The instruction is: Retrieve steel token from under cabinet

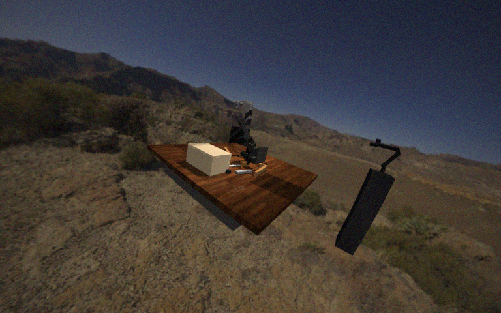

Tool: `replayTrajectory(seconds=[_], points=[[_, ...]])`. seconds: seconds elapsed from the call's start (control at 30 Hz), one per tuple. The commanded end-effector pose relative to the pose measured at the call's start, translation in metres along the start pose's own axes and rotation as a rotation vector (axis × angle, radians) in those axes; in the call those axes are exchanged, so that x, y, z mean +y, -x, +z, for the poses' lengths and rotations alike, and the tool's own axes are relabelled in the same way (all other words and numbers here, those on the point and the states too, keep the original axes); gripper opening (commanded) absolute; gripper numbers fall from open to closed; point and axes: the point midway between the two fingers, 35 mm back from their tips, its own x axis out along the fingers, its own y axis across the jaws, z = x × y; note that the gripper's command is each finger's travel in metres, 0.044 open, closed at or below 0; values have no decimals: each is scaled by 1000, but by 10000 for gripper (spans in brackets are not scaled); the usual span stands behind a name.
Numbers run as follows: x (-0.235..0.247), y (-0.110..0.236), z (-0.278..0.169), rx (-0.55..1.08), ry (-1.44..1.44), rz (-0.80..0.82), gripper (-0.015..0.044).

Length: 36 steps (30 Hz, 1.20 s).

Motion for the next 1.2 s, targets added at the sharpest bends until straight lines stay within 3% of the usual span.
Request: replayTrajectory(seconds=[0.0, 1.17], points=[[0, 1, 0, -3, 42, 0, 0], [1, 1, 0, -3, 322, -1, 0]])
